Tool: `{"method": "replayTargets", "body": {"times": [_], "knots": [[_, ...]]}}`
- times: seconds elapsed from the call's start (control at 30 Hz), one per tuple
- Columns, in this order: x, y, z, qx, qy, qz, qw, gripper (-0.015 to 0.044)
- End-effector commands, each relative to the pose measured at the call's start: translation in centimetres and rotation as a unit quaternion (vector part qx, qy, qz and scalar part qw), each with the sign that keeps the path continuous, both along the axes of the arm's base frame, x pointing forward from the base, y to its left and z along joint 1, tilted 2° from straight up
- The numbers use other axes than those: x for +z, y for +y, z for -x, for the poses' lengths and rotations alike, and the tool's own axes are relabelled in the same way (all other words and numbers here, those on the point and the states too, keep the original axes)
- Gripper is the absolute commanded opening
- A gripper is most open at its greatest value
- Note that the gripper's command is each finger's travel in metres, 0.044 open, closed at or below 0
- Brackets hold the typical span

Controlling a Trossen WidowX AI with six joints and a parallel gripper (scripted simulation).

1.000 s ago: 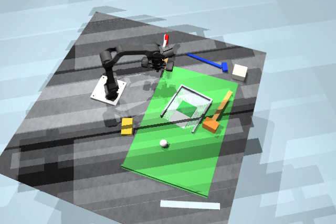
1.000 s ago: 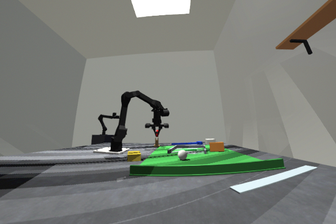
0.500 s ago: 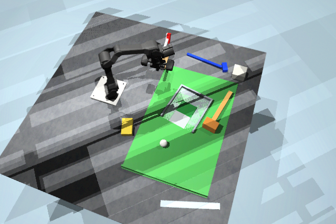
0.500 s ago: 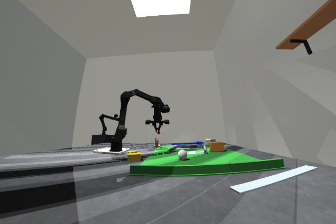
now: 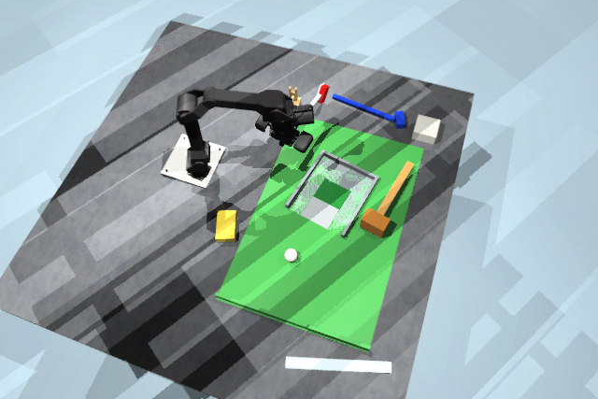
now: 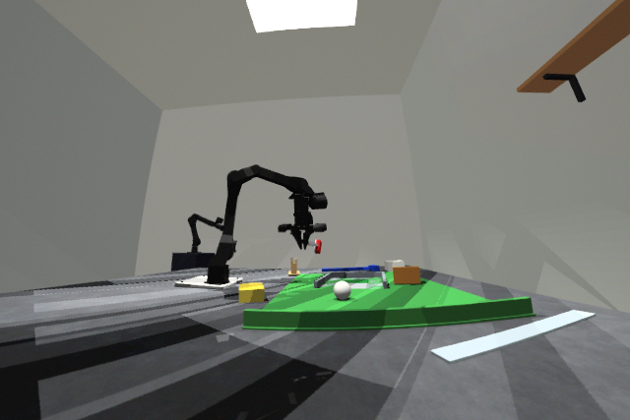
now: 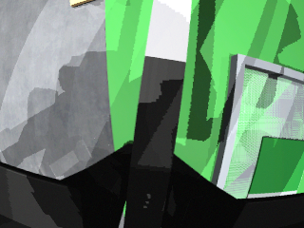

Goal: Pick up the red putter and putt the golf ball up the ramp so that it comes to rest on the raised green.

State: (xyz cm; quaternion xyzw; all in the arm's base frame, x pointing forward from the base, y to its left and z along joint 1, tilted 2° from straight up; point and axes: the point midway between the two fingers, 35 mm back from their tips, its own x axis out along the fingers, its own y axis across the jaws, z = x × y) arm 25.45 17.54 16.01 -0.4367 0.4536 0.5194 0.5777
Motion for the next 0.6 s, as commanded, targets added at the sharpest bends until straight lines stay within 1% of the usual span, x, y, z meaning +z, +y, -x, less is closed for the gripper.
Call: {"method": "replayTargets", "body": {"times": [0.0,0.57], "knots": [[0.5,-2.1,-1.3,-0.051,-0.004,0.0,0.999,0.0],[1.1,-11.1,-4.2,-0.234,0.004,0.016,0.972,0.0]]}}
